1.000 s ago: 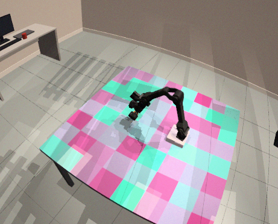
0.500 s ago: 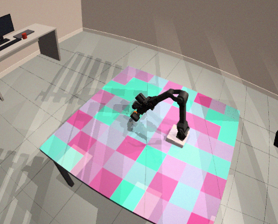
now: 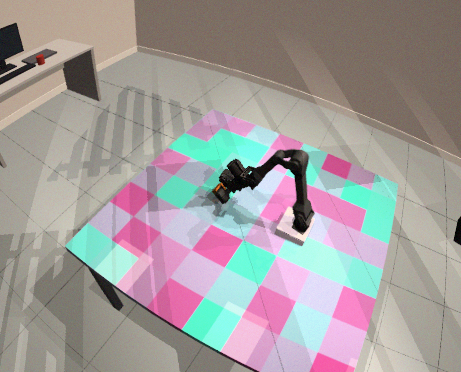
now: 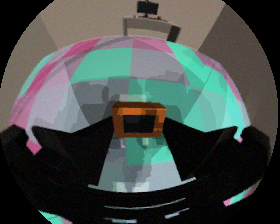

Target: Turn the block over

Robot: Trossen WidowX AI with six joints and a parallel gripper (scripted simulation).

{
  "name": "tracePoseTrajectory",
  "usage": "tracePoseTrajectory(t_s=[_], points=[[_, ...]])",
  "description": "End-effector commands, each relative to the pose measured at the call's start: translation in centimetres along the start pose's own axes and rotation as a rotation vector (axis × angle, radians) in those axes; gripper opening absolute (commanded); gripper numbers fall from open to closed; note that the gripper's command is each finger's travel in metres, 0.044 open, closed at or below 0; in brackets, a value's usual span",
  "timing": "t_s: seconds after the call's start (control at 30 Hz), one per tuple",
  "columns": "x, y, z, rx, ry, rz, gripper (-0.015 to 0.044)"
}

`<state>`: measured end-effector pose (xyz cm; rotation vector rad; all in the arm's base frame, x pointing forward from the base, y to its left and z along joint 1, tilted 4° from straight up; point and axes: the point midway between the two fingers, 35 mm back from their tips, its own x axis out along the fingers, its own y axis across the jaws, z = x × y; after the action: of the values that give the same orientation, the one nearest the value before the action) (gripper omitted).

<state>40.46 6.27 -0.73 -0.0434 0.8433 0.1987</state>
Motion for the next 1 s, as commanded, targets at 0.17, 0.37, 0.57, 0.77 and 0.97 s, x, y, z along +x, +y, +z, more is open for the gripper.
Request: tracePoseTrajectory(t_s=[0.17,0.37,0.57,0.77,0.97], points=[[1.3,0.0,-1.0,0.005,-0.116,0.003,0.0000],[1.4,0.0,-1.4,0.005,-0.205,0.003,0.0000],[1.1,0.1,-1.8,0.006,-0.293,0.003,0.0000],[0.4,0.2,-2.1,0.006,-0.380,0.005,0.0000],[-0.2,0.2,-2.3,0.006,-0.433,0.006,0.0000]])
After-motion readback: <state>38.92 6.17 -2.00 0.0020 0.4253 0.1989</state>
